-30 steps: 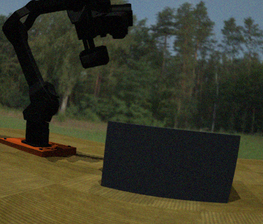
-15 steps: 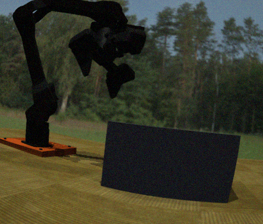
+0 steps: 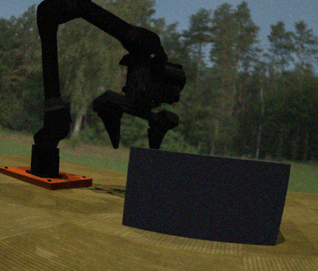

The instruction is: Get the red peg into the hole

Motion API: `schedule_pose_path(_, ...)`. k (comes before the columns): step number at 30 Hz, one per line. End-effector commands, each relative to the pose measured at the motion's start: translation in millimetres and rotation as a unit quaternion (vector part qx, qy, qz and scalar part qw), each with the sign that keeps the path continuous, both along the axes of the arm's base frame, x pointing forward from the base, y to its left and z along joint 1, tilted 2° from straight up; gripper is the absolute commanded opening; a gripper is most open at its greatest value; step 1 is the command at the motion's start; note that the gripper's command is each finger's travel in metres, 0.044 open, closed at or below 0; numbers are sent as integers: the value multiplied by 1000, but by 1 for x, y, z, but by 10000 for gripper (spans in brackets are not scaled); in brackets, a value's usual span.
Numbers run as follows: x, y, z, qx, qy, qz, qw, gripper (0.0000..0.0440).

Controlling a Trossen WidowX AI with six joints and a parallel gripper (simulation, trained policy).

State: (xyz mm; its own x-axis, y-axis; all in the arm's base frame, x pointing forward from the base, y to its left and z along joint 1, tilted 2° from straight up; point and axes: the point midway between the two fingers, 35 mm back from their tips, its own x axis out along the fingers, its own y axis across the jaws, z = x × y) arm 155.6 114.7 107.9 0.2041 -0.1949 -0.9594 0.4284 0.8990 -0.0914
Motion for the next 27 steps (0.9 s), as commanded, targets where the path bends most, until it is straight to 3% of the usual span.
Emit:
schedule_pose_path(1, -1, 9, -15, 13, 5, -13, 1000, 440)
schedule_pose_path(10, 3, 31, -55, 60, 9, -40, 997, 426)
schedule_pose_path(23, -2, 33, -85, 56, 54, -80, 994, 96)
schedule_pose_path(27, -2, 35, -87, 49, 62, -84, 993, 26)
